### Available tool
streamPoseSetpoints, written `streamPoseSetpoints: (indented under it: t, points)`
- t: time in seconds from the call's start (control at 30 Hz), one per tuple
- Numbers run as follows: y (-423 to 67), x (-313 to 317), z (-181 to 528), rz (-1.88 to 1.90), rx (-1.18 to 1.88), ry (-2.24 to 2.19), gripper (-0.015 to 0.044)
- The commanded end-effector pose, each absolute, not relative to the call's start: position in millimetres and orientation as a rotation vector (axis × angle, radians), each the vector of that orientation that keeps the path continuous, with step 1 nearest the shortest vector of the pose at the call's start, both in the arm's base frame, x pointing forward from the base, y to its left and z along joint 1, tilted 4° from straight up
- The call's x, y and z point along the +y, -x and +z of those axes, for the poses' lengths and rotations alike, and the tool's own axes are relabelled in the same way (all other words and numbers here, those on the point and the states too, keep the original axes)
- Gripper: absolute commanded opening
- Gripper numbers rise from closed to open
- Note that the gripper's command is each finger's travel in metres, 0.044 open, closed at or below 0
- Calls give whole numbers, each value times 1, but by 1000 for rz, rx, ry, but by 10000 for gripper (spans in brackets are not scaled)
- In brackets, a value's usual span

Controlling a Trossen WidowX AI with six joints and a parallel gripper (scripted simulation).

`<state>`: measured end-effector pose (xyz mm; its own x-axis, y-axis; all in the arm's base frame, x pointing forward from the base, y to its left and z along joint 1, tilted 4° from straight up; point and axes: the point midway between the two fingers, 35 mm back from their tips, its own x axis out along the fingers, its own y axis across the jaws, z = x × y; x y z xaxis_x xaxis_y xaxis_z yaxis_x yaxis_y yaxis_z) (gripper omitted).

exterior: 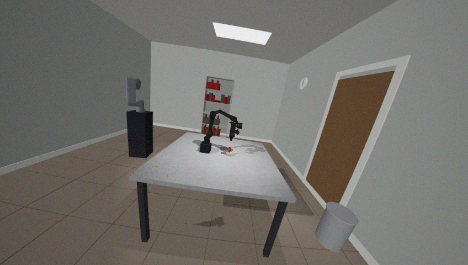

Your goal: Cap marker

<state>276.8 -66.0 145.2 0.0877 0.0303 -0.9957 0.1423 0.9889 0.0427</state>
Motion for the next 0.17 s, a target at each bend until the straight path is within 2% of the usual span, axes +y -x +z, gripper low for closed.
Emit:
streamPoseSetpoints:
  t: [0.0,0.07,0.13]
  points:
    - [-277,-66,146,-79,1483,-137,394]
    - [-277,-66,146,-79,1483,-137,440]
    - [-277,-66,146,-79,1483,-137,440]
